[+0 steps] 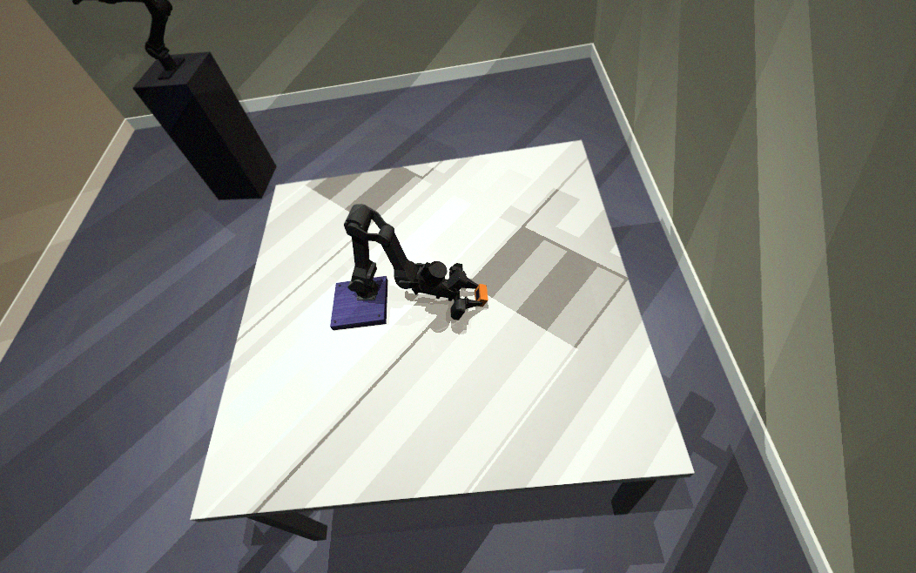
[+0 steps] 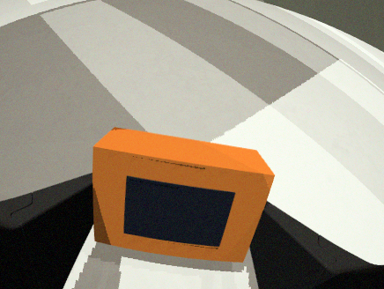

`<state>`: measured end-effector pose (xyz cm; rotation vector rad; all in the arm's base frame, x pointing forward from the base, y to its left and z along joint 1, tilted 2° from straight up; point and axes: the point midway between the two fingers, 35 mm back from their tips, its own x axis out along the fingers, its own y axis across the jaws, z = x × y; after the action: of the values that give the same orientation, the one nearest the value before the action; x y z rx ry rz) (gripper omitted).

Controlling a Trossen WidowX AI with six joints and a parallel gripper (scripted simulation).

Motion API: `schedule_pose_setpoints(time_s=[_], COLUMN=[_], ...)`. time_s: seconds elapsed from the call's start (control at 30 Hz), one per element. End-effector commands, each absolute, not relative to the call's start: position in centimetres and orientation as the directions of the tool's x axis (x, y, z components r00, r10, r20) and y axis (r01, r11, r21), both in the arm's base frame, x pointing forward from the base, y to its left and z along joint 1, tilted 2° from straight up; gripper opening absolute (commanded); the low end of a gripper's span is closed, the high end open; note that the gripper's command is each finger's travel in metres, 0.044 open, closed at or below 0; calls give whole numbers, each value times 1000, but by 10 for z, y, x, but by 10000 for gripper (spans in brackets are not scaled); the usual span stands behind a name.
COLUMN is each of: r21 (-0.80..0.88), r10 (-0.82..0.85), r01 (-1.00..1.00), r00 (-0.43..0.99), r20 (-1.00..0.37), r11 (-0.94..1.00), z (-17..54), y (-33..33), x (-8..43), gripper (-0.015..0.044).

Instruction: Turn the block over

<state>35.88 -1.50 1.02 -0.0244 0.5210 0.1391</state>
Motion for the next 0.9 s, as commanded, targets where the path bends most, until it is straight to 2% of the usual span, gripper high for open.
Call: schedule_pose_setpoints(time_s=[0.0, 0.47, 0.87], r21=[25, 20, 20], r10=[136, 146, 146], r01=[-141, -148, -148], r00=[867, 924, 925], r20=[-479, -354, -352], r11=[990, 989, 989], z=[2, 11, 12], y=[-13, -11, -11], x=[349, 335, 335], gripper=[0, 0, 0])
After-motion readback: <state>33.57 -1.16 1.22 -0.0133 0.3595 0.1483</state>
